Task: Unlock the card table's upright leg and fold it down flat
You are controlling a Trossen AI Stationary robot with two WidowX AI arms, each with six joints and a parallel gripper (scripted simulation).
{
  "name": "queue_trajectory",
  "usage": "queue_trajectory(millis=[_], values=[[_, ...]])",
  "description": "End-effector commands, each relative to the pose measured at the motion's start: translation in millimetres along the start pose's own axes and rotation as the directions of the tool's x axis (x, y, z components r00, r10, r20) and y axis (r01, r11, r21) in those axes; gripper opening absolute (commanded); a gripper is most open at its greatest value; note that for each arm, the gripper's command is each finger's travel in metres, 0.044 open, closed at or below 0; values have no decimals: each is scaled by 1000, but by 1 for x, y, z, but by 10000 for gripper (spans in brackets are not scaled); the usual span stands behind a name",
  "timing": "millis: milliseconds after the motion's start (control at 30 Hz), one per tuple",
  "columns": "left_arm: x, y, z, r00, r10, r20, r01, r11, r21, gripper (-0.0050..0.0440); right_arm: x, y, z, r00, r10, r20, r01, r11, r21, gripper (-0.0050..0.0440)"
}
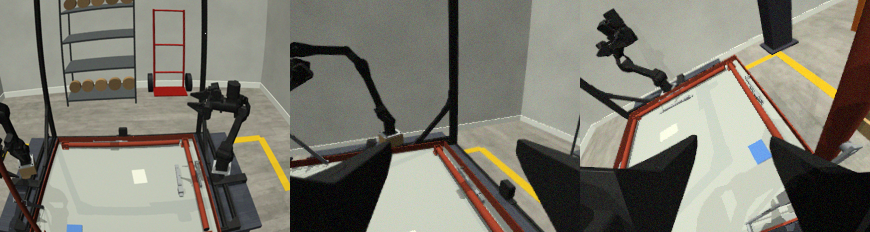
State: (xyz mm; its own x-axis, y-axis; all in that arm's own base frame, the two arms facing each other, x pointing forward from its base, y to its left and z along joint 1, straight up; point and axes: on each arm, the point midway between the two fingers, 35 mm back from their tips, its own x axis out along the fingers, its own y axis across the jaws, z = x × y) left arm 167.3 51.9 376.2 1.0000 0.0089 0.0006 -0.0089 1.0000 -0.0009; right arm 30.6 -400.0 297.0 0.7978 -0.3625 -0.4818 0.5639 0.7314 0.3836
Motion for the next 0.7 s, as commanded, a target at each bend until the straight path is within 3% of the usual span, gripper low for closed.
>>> queue_trajectory(millis=[0,133,667], values=[[-7,-8,4,1000,-9,0,9,1000,2,400,-23,-23,-1,1000,11,29,-13,998,59,290],[-10,-12,5,1000,-9,-1,9,1000,1,400,-40,-32,-5,998,7,59,-14,994,111,290],[-10,-12,5,1000,-9,-1,9,1000,1,400,-40,-32,-5,998,7,59,-14,994,111,290]])
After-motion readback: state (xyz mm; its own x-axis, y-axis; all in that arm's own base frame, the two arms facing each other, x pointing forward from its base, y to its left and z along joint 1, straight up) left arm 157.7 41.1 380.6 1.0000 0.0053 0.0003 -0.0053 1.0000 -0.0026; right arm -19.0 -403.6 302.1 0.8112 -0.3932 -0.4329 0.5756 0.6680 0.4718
